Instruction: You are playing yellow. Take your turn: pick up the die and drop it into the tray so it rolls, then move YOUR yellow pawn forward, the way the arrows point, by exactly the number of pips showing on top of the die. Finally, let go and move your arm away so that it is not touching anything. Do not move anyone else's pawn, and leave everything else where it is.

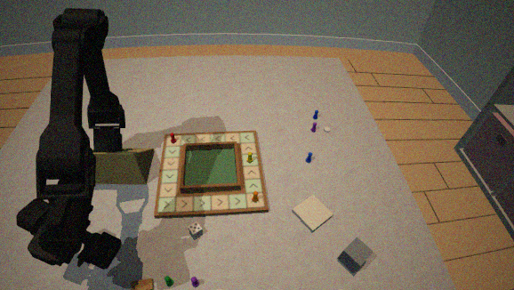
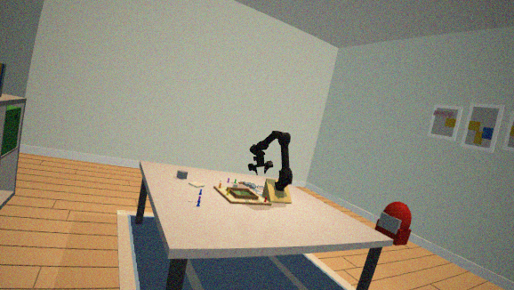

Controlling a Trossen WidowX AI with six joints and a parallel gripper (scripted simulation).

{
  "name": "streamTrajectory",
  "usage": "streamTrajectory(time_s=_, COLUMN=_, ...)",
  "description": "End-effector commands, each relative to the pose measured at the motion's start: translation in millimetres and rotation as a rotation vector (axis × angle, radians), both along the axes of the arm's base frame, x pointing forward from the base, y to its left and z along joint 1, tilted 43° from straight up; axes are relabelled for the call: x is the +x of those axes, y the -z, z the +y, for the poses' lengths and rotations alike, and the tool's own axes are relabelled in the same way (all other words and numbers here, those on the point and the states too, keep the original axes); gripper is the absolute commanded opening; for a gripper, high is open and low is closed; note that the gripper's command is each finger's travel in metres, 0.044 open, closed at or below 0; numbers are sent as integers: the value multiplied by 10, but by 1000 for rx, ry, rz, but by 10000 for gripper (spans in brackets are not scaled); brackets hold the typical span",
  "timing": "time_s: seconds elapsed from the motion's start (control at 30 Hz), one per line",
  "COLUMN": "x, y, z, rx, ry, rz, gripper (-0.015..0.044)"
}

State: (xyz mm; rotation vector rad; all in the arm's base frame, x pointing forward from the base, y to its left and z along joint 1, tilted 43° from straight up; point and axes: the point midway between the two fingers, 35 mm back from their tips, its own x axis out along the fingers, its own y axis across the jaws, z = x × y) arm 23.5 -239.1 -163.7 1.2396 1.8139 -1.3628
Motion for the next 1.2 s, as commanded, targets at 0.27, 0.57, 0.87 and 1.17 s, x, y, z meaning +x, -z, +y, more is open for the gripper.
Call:
streamTrajectory(time_s=0.27, x=1335, y=-132, z=408, rx=471, ry=-959, rz=-721, gripper=275)
streamTrajectory(time_s=0.57, x=1956, y=-312, z=814, rx=636, ry=-1482, rz=-1125, gripper=275)
streamTrajectory(time_s=0.87, x=2285, y=-450, z=1124, rx=697, ry=-1849, rz=-1421, gripper=275)
streamTrajectory(time_s=1.17, x=2294, y=-452, z=1126, rx=697, ry=-1850, rz=-1421, gripper=275)
